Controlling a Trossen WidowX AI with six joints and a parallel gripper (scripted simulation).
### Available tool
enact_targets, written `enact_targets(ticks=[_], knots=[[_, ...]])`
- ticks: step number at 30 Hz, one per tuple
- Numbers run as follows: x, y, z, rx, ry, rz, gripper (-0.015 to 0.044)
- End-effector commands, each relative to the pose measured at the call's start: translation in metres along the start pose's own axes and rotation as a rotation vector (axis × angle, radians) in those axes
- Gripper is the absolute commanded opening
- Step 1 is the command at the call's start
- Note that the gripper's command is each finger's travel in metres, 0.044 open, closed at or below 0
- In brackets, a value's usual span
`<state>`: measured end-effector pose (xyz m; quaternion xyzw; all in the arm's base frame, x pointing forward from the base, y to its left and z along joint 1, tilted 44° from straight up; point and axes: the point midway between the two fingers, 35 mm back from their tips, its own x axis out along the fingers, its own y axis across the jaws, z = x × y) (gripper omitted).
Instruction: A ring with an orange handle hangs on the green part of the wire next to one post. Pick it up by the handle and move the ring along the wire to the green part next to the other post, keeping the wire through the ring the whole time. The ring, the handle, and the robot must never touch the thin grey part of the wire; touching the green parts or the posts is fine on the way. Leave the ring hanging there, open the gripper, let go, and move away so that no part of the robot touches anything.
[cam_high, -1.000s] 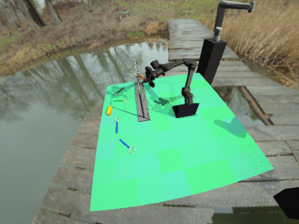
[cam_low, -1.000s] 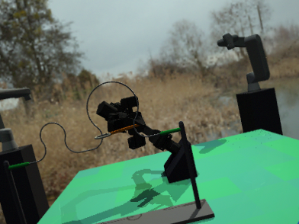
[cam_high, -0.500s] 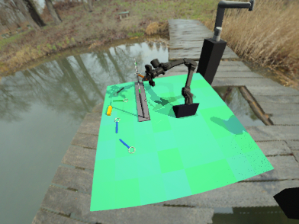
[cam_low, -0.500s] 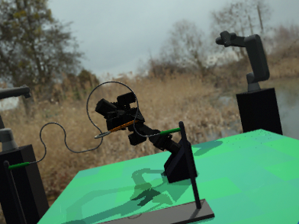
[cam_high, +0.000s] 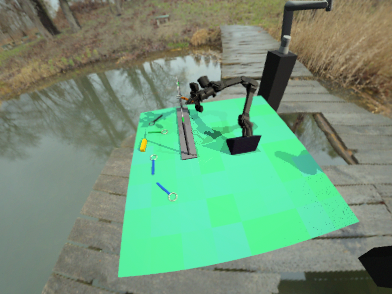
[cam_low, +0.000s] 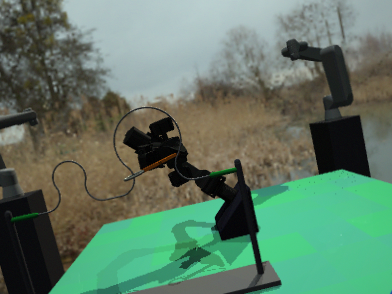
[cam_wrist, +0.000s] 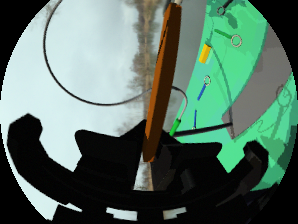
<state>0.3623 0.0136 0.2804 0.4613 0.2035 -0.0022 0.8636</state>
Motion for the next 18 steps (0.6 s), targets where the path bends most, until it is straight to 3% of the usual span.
enact_targets(ticks=[1,18], knots=[[-0.002,0.011,0.001,0.020,0.003,0.032,-0.0150],[-0.004,0.024,0.002,0.091,0.013,0.069,-0.0150]])
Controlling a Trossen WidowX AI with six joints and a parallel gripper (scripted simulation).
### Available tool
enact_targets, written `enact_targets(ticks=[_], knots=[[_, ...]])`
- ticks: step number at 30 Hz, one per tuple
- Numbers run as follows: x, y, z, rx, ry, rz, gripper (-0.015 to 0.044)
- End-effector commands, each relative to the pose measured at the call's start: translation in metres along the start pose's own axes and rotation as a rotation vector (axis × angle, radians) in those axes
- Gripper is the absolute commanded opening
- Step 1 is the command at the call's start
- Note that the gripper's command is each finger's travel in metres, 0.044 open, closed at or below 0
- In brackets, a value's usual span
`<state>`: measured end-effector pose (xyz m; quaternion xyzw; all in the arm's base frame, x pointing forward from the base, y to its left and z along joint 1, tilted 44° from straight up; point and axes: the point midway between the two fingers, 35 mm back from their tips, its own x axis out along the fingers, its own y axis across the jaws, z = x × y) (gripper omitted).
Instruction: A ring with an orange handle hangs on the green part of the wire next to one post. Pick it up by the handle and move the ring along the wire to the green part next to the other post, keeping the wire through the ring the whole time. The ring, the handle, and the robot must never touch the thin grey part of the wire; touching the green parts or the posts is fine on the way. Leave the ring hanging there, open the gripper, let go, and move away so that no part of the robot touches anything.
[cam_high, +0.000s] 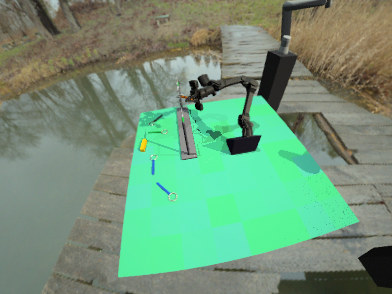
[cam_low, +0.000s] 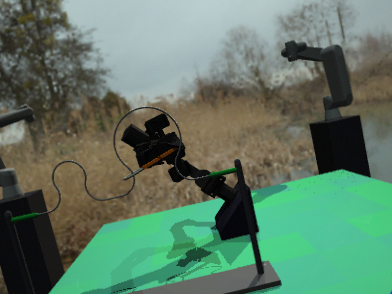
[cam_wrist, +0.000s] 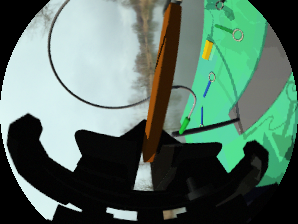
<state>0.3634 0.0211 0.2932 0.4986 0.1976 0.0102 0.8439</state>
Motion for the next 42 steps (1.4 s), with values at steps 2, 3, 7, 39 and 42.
enact_targets(ticks=[2,3,7,39,42], knots=[[-0.002,0.011,0.001,0.021,0.005,0.031,-0.0150],[-0.002,0.012,0.001,0.025,0.006,0.034,-0.0150],[-0.002,0.015,0.001,0.041,0.008,0.042,-0.0150],[-0.007,0.037,0.004,0.149,0.023,0.099,-0.0150],[-0.007,0.039,0.004,0.158,0.024,0.104,-0.0150]])
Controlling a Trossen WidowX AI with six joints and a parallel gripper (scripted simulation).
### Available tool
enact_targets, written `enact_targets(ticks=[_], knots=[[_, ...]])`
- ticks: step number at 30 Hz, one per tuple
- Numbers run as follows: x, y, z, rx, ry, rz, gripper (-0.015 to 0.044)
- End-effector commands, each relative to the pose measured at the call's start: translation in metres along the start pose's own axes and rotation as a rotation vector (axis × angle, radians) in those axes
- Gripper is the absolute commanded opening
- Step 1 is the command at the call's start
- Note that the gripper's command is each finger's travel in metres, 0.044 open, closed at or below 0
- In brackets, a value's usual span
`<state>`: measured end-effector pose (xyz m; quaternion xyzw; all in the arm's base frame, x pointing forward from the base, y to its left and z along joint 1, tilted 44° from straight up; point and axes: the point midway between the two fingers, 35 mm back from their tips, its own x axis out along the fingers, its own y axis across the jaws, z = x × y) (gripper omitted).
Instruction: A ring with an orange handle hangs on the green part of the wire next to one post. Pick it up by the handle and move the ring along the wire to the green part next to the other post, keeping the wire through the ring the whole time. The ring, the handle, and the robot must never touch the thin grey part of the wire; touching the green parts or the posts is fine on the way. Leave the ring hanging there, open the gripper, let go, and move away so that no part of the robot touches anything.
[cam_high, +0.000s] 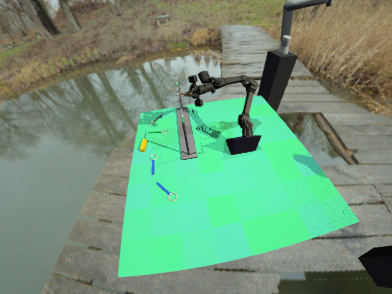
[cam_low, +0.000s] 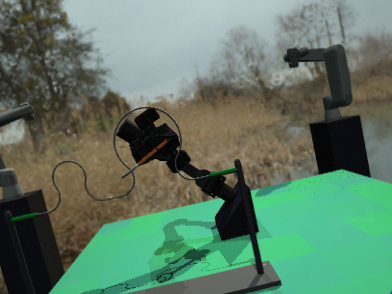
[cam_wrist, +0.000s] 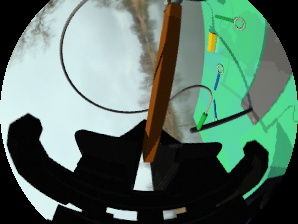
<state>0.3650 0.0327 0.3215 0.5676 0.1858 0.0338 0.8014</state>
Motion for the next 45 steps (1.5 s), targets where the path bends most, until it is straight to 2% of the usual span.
enact_targets(ticks=[1,45], knots=[[-0.001,0.010,0.000,0.012,0.007,0.025,-0.0150],[-0.005,0.027,0.002,0.020,0.010,0.029,-0.0150]])
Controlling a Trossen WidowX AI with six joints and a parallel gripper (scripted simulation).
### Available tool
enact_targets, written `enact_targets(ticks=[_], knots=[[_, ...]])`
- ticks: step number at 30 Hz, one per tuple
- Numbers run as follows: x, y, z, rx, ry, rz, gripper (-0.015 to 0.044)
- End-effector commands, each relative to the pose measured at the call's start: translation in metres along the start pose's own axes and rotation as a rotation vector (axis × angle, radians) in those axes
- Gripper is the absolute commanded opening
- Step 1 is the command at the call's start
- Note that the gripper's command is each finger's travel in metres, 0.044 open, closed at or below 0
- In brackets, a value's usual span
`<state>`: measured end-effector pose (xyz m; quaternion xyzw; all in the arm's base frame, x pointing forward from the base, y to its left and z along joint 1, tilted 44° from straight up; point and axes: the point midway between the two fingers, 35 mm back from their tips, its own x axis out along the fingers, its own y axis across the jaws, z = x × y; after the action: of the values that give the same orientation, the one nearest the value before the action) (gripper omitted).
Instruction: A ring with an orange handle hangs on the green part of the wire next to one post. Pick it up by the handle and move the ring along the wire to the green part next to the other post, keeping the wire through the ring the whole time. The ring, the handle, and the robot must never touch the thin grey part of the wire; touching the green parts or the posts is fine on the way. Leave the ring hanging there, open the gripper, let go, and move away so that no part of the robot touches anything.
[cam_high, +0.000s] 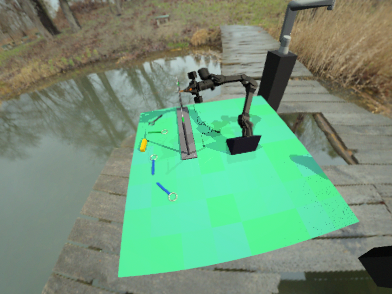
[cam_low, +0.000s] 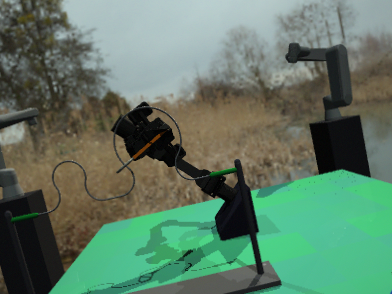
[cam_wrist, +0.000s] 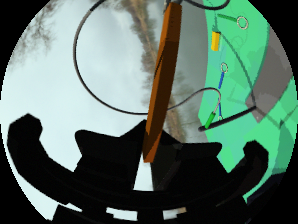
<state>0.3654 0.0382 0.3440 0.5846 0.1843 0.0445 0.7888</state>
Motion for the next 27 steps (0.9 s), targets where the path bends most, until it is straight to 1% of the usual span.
enact_targets(ticks=[1,27], knots=[[-0.0008,0.0045,0.0003,-0.022,-0.004,0.001,-0.0150],[-0.0006,0.0021,0.0006,-0.115,-0.014,-0.050,-0.0150]])
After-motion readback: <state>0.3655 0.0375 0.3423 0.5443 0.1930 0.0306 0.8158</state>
